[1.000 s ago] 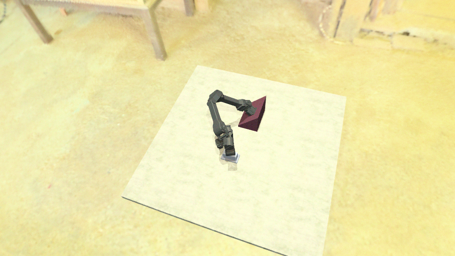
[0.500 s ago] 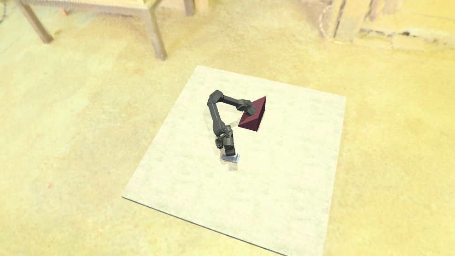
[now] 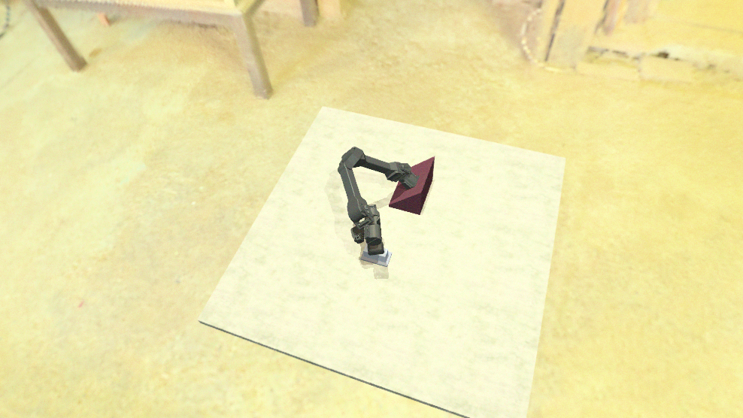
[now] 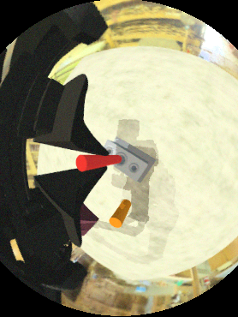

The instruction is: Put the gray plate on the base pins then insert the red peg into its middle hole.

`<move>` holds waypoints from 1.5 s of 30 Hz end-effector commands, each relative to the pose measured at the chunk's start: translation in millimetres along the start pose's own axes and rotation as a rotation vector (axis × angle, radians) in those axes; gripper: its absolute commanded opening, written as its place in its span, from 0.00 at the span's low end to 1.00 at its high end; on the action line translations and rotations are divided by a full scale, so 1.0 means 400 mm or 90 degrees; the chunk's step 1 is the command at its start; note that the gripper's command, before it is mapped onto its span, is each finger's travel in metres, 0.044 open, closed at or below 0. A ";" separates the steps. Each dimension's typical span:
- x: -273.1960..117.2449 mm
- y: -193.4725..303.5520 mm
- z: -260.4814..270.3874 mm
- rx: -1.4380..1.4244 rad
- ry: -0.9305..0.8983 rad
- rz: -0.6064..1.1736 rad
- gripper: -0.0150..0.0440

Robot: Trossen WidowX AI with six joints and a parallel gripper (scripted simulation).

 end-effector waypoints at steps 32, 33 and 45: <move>0.037 -0.002 -0.004 -0.006 0.001 -0.004 0.25; 0.040 -0.001 -0.005 -0.006 0.001 -0.004 0.25; 0.037 -0.001 -0.004 -0.002 0.000 0.000 0.25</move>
Point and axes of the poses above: the point midway between the two fingers, 35 mm back from their tips, its own x axis out along the fingers, its own z axis across the jaws, y = z × x, the point moved 8 cm from there along -x, back along the fingers, and after that the axes turned 9 degrees about -x, right-handed, at the moved point
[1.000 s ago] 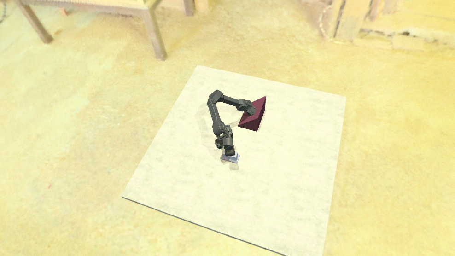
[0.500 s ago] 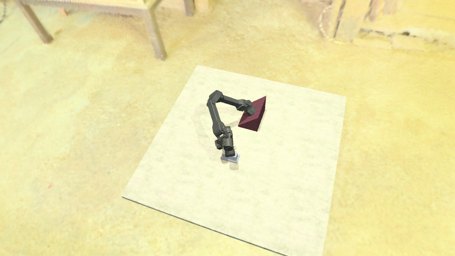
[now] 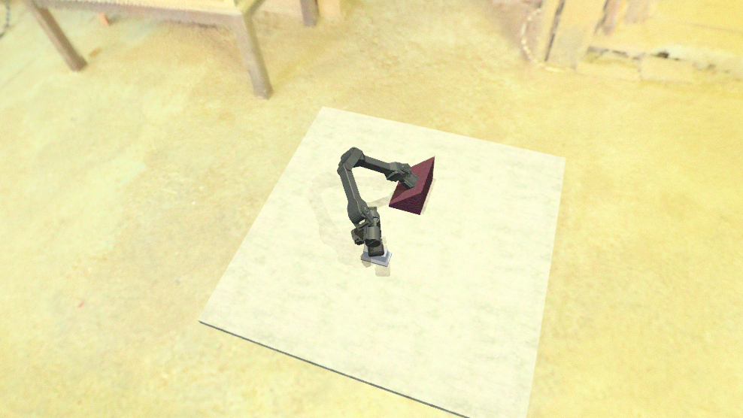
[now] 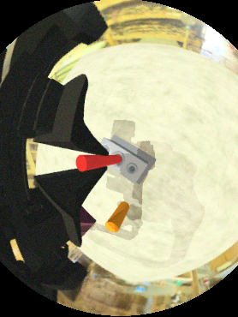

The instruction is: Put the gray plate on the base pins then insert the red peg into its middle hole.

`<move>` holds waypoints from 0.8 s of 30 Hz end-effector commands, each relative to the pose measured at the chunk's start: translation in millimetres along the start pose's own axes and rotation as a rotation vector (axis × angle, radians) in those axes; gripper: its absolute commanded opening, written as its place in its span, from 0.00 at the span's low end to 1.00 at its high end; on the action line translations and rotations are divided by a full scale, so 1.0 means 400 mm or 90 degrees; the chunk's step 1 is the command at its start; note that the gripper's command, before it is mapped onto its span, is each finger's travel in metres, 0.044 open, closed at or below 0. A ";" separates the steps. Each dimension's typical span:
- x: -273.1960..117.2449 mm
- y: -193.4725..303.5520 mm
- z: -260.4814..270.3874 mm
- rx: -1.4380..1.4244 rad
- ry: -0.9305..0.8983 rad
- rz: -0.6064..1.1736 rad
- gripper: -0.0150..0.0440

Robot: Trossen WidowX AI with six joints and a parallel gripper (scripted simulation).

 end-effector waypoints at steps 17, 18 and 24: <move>0.005 0.005 -0.003 0.000 0.000 0.000 0.25; 0.005 0.005 -0.003 0.000 0.000 0.000 0.25; 0.005 0.004 -0.003 0.001 0.000 0.000 0.25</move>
Point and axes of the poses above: the point midway between the two fingers, 35 mm back from their tips, its own x axis out along the fingers, its own z axis across the jaws, y = z × x, the point moved 8 cm from there along -x, back along the fingers, and after that the axes turned 9 degrees about -x, right-handed, at the moved point
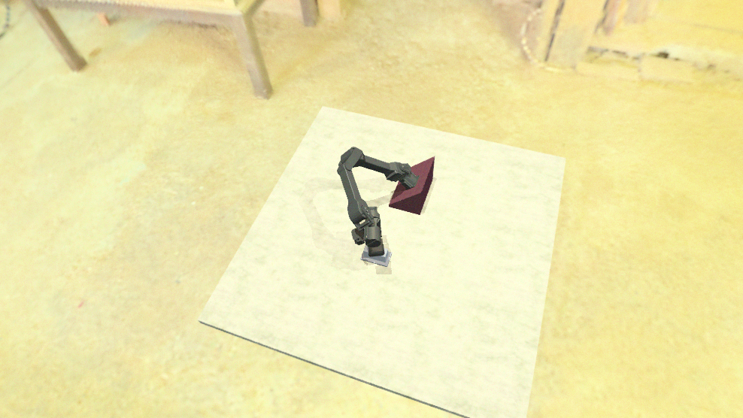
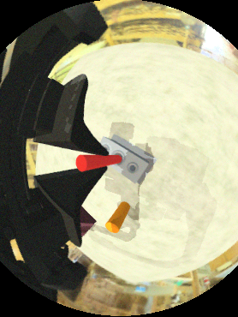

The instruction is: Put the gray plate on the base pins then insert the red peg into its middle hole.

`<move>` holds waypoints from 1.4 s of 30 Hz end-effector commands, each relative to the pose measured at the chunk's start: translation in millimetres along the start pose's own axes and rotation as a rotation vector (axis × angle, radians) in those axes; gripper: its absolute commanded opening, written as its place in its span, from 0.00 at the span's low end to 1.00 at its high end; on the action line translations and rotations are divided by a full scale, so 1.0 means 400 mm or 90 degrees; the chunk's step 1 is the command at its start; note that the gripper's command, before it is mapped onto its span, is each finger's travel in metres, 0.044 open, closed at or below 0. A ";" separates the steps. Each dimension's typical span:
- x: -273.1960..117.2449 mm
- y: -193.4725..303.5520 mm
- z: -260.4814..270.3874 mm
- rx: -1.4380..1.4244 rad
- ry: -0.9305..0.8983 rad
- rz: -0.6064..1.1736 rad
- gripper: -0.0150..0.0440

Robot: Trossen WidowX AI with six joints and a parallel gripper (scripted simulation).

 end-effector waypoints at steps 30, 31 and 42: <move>-0.014 0.004 0.001 -0.005 0.001 -0.004 0.51; -0.016 0.004 0.001 -0.005 0.001 -0.004 0.51; -0.033 0.008 0.000 -0.005 0.001 -0.004 0.51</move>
Point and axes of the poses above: the point midway between the two fingers, 35 mm back from their tips, its own x axis out along the fingers, its own z axis across the jaws, y = z × x, the point moved 8 cm from there along -x, back along the fingers, and after that the axes turned 9 degrees about -x, right-handed, at the moved point
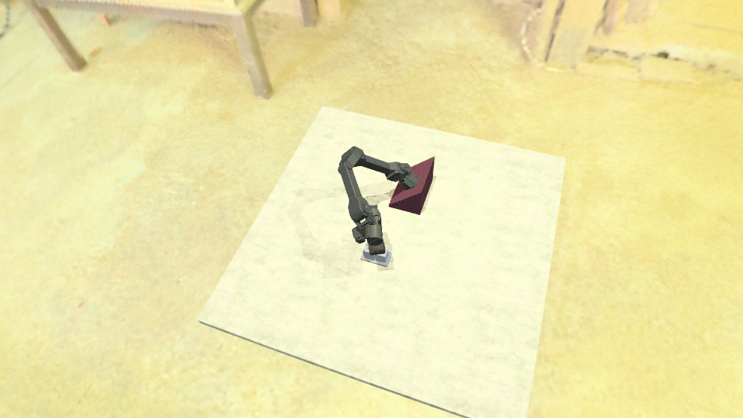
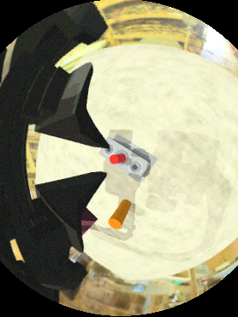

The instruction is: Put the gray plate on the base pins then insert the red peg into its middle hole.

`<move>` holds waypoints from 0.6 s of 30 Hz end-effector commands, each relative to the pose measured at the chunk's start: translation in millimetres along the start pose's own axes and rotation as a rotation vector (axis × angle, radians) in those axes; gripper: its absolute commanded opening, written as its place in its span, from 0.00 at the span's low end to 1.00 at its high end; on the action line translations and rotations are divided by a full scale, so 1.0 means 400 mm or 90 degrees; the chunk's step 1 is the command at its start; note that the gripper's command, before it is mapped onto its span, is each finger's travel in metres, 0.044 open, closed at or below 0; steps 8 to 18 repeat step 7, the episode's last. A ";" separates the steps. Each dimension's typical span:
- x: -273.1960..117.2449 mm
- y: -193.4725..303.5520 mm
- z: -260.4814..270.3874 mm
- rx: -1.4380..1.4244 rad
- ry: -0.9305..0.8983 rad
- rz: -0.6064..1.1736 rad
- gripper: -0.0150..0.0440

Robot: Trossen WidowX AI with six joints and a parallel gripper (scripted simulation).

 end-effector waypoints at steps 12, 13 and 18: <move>-0.017 0.000 -0.001 0.004 -0.001 0.000 0.51; -0.017 0.000 -0.001 0.004 -0.001 0.000 0.51; -0.017 0.000 -0.001 0.004 -0.001 0.000 0.51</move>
Point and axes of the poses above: the point midway between the two fingers, 35 mm back from their tips, its own x axis out along the fingers, its own z axis across the jaws, y = z × x, the point moved 8 cm from there along -x, back along the fingers, and after that the axes turned 9 degrees about -x, right-handed, at the moved point
